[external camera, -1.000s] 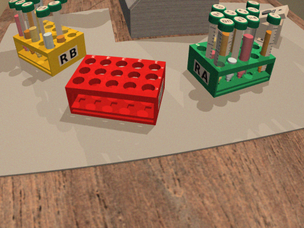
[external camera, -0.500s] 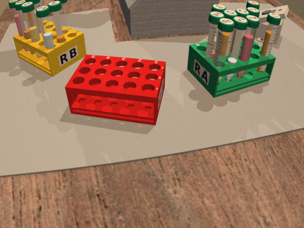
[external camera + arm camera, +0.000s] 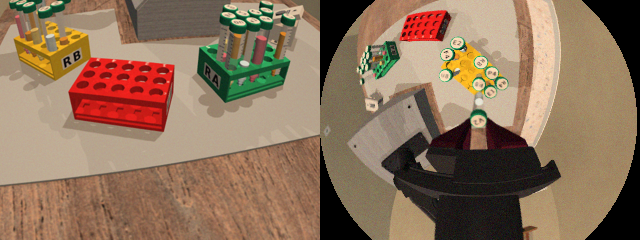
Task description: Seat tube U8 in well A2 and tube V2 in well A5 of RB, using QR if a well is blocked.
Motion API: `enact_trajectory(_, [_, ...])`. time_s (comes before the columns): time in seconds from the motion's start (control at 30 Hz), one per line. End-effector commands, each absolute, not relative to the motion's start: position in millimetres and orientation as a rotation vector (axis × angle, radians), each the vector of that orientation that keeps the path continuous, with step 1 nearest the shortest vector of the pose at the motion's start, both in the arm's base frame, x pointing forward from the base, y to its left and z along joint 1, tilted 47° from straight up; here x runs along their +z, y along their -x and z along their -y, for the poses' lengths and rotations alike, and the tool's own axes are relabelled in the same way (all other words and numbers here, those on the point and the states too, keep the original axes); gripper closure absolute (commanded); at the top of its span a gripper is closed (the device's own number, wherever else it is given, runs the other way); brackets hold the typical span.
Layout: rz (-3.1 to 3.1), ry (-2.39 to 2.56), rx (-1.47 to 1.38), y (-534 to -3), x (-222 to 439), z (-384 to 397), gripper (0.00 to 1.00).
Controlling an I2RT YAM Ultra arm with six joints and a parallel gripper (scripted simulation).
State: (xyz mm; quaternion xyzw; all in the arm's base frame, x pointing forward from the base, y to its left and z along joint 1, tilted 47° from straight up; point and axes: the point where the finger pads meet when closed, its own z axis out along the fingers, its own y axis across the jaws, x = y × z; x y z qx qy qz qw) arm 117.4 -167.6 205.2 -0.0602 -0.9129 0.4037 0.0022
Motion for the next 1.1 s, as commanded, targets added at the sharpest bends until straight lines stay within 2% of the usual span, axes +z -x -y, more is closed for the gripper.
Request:
enact_trajectory(0.0, [2.884, 0.173, 1.261, -116.8, 201.0, 166.1, 1.0])
enact_trajectory(1.07, [2.881, 0.18, 1.261, -115.8, 194.7, 173.5, 1.0])
